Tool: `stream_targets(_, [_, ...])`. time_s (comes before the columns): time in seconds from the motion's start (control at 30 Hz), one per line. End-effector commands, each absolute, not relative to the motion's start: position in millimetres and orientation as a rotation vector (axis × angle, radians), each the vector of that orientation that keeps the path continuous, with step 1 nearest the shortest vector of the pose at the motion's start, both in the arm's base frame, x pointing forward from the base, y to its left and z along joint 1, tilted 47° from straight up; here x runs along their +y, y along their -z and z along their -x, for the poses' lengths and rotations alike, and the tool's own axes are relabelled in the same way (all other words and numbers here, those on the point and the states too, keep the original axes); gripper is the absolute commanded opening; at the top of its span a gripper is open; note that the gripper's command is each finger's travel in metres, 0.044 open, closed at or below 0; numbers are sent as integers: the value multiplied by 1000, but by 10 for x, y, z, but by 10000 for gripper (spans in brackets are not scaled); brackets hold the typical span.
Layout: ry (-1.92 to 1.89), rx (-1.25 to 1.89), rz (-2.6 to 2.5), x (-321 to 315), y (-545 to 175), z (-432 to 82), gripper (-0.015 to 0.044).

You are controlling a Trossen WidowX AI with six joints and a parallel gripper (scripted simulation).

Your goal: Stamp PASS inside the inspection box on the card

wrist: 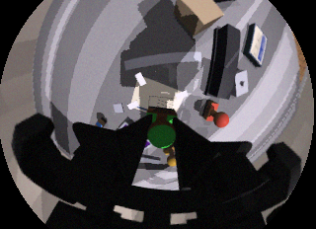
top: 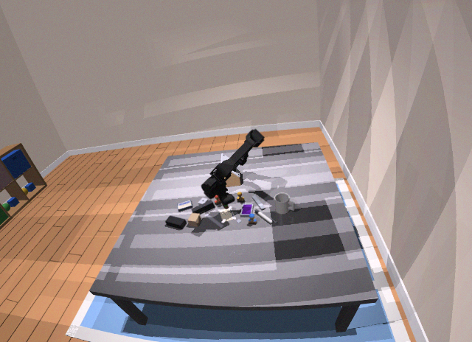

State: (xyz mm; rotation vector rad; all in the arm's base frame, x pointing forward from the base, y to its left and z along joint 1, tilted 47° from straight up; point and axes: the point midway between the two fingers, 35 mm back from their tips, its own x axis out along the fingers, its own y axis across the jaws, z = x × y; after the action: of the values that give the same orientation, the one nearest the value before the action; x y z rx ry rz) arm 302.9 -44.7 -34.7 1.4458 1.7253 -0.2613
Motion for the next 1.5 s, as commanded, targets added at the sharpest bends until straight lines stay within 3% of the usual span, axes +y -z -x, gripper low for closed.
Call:
stream_targets(0.0, [260, 1716, -1436, -515, 296, -3044, 0])
stream_targets(0.43, [259, 1717, -1436, -652, 221, -3064, 0])
stream_targets(1.47, [256, 1709, -1425, -1419, 924, -3599, 0])
